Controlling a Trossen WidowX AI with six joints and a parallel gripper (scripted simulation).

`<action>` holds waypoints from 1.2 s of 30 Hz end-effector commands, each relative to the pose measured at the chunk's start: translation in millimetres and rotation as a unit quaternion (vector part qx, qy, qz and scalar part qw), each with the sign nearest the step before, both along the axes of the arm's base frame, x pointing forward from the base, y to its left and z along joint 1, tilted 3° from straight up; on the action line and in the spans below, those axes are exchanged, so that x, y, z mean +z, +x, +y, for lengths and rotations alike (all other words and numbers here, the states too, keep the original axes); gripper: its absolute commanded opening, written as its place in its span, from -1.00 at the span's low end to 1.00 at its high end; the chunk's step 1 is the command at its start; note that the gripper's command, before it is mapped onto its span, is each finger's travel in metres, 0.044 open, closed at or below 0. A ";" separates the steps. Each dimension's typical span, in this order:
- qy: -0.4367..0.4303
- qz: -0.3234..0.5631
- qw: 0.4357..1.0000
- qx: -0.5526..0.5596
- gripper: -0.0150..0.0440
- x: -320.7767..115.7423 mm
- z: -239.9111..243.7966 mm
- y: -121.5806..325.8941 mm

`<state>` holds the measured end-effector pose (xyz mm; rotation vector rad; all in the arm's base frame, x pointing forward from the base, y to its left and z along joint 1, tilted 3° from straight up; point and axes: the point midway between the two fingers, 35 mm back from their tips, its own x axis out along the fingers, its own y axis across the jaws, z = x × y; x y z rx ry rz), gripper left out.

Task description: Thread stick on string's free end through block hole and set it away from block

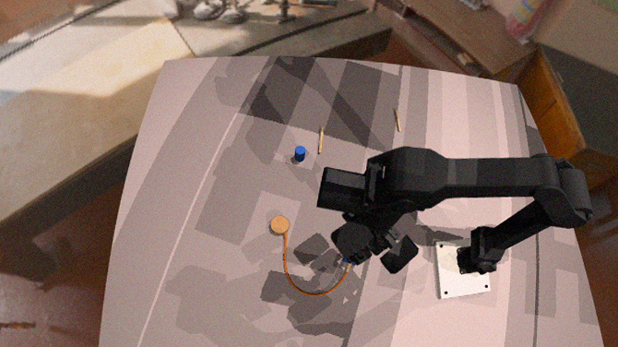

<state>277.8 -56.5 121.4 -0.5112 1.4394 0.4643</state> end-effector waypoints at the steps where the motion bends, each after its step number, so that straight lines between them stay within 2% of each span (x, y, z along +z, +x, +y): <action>1: -0.014 -0.001 0.965 0.263 -0.07 0.7 -7.5 -7.0; 15: -0.014 -0.001 0.965 0.263 -0.07 -0.9 -7.6 -6.6; 36: -0.014 -0.001 0.965 0.263 -0.07 -34.2 -7.9 -1.1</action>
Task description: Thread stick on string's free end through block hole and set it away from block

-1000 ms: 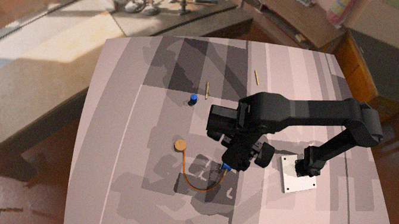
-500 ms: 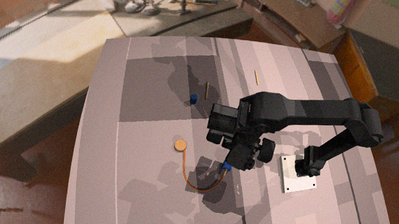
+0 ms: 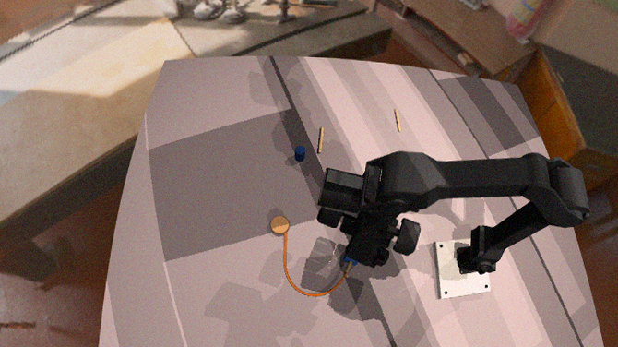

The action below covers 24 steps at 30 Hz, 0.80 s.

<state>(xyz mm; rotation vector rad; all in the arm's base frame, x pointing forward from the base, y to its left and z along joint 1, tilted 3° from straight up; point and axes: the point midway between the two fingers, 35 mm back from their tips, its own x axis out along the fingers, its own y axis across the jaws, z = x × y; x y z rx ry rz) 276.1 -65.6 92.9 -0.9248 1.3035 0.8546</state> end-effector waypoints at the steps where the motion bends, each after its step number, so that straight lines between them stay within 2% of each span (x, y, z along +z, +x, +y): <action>1: 0.003 0.001 1.000 0.003 -0.07 -7.3 1.2 0.7; 24: 0.004 0.001 1.000 0.003 -0.07 -45.2 2.2 1.3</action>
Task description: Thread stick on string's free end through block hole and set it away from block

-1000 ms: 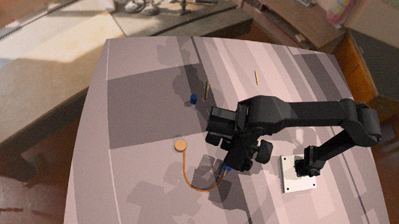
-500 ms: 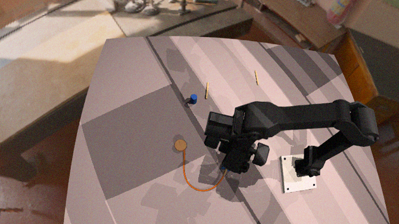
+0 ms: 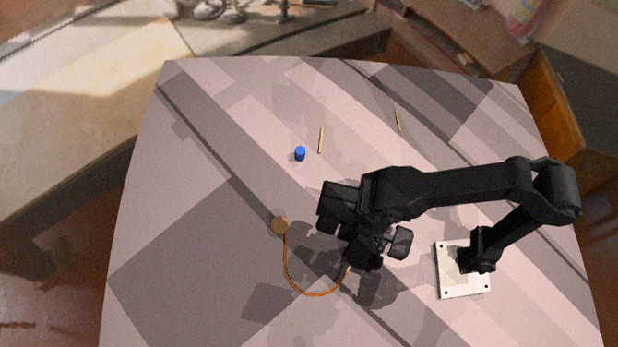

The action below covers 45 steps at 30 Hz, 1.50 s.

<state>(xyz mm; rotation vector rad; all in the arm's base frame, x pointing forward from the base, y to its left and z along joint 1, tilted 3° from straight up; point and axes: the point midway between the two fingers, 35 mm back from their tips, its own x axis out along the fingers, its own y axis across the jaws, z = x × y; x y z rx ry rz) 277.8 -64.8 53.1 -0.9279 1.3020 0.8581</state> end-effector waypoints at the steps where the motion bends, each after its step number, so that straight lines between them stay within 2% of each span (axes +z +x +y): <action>1: 0.004 0.001 1.000 0.000 -0.07 -7.1 1.4 -0.5; 8: 0.004 0.001 1.000 0.000 -0.07 -11.1 1.6 -0.8; 13: 0.000 0.002 1.000 0.001 -0.49 -9.8 0.6 -1.1; 21: 0.002 0.001 1.000 0.001 -0.49 -9.9 0.5 -1.1; 28: 0.043 -0.016 0.999 0.001 -0.49 -13.0 -1.5 -1.6; 45: 0.043 -0.015 0.999 0.001 -0.49 -12.9 -16.8 -8.5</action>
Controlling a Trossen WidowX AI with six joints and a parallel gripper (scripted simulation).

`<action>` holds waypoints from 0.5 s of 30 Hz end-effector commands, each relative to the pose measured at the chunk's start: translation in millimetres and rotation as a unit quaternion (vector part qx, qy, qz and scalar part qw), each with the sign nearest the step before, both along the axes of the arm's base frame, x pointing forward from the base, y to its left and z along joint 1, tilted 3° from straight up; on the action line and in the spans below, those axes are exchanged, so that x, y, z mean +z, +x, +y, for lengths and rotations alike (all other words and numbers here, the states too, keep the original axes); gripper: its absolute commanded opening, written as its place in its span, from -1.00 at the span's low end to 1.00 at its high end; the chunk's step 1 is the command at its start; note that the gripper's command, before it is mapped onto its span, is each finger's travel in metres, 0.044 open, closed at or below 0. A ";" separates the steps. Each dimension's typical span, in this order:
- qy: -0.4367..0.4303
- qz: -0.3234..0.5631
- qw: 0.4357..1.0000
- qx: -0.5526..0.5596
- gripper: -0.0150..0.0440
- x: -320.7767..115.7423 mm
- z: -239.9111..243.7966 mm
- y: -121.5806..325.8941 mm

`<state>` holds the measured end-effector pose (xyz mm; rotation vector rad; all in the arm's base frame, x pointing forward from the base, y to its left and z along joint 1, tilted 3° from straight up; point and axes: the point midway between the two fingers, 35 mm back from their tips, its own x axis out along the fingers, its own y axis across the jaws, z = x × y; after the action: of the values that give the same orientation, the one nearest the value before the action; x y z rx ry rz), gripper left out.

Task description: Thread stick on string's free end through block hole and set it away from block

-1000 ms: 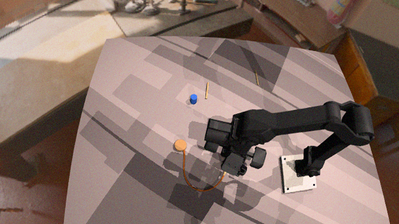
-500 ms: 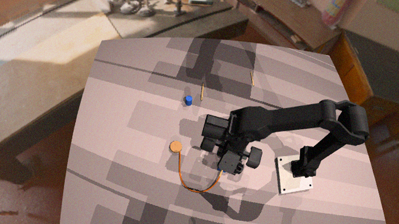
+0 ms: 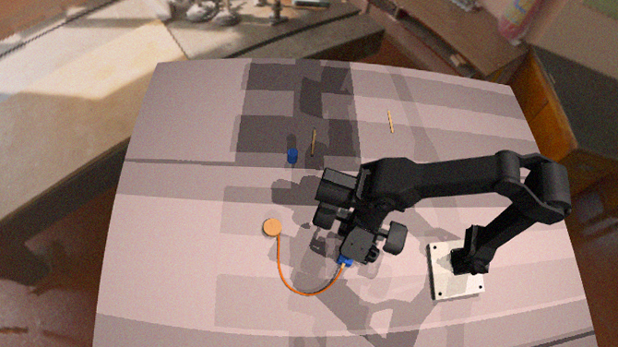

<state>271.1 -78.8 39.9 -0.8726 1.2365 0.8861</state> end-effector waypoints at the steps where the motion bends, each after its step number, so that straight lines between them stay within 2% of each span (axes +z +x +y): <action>1: 0.003 -0.001 1.000 0.002 -0.49 0.3 -4.0 -2.4; 15: 0.002 -0.002 1.000 0.002 -0.49 -0.5 -21.4 -10.6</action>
<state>262.2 -97.4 39.4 -0.8748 1.2370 0.8843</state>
